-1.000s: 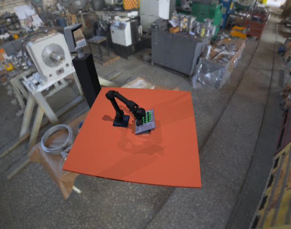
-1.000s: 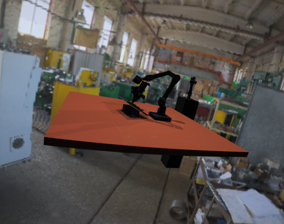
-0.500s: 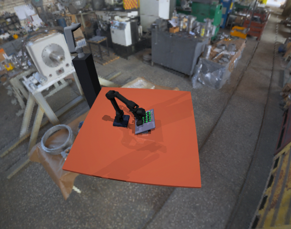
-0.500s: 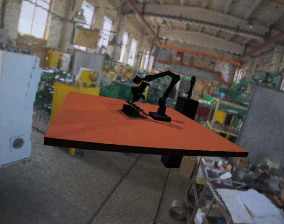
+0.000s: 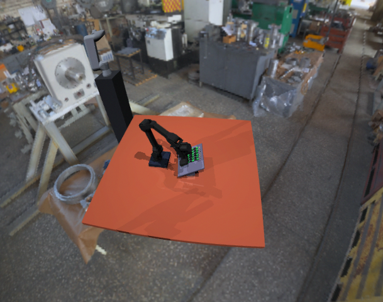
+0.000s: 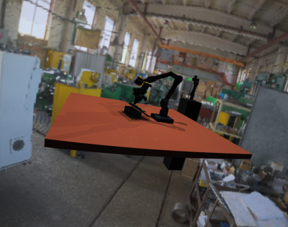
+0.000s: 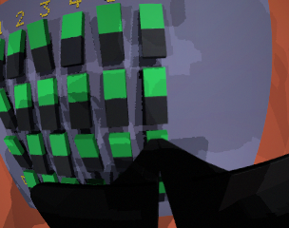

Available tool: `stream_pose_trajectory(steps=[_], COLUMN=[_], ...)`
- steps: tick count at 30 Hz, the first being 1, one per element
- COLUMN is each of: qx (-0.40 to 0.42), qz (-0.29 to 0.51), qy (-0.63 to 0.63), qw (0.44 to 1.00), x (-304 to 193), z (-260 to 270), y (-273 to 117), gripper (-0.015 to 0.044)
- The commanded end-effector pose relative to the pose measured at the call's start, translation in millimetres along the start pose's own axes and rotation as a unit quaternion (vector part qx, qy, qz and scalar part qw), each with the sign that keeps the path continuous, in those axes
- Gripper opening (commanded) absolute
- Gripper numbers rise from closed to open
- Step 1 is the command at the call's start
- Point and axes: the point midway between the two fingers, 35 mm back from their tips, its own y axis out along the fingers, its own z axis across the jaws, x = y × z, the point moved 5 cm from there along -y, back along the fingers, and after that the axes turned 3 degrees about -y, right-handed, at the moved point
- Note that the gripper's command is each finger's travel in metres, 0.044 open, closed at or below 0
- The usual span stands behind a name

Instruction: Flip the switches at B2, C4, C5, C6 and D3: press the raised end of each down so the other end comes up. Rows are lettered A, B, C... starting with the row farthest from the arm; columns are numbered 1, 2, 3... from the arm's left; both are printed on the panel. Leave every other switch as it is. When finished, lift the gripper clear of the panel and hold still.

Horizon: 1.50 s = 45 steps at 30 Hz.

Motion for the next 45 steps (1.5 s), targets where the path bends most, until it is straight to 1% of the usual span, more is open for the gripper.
stream_pose_trajectory(steps=[1,30,32,35,36,41,45], qx=[-0.002,-0.002,0.000,-0.002,-0.003,-0.003,-0.001], qz=[0.000,0.000,-0.002,-0.010,-0.012,-0.012,-0.009], qy=[0.002,0.002,0.000,0.001,0.002,0.002,0.002], qw=[1.000,1.000,1.000,1.000,1.000,1.000,1.000], x=[0,0,0,-2,-3,-4,-16], z=[0,0,-1,-1,0,2,37], y=[1,4,-6,-50,-58,-60,-60], gripper=[0.0000,0.0000,0.0000,0.0000,0.0000,0.0000,0.0000])
